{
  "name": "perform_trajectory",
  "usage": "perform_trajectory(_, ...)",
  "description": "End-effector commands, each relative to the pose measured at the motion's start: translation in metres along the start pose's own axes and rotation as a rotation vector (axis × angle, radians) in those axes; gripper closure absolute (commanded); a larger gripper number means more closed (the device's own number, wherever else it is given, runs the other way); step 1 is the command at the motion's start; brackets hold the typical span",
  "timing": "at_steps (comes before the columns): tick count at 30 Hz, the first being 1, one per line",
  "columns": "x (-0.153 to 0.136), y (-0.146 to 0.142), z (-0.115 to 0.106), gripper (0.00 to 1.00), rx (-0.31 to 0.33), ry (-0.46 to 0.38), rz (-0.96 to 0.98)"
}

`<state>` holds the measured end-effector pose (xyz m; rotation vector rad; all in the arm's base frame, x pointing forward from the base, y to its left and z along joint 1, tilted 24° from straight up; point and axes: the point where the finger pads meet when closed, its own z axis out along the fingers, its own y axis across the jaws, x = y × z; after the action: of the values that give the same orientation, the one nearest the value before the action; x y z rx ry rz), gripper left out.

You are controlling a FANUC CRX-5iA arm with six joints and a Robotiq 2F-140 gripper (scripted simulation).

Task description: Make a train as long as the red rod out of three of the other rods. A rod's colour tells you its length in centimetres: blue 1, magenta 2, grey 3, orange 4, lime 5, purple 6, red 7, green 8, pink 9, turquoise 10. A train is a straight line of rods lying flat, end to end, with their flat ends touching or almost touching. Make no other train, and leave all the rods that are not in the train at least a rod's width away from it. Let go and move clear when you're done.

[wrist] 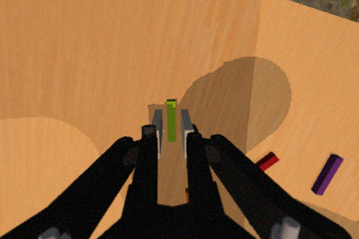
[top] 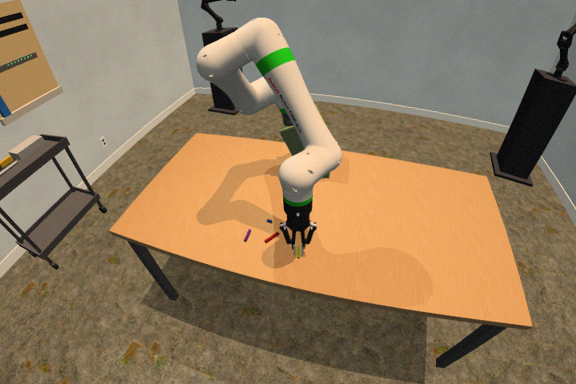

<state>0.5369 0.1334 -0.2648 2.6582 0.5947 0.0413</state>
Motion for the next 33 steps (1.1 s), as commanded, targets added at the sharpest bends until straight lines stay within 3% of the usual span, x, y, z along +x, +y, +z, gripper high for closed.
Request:
perform_trajectory(1, 0.0002, -0.0001, -0.0002, 0.85, 0.0, 0.0, 0.0)
perform_trajectory(21, 0.0002, -0.0001, -0.0002, 0.85, 0.0, 0.0, 0.0)
perform_trajectory(22, 0.0002, -0.0001, -0.0002, 0.97, 0.0, 0.0, 0.0)
perform_trajectory(33, 0.0002, -0.0001, -0.0002, 0.97, 0.0, 0.0, 0.0)
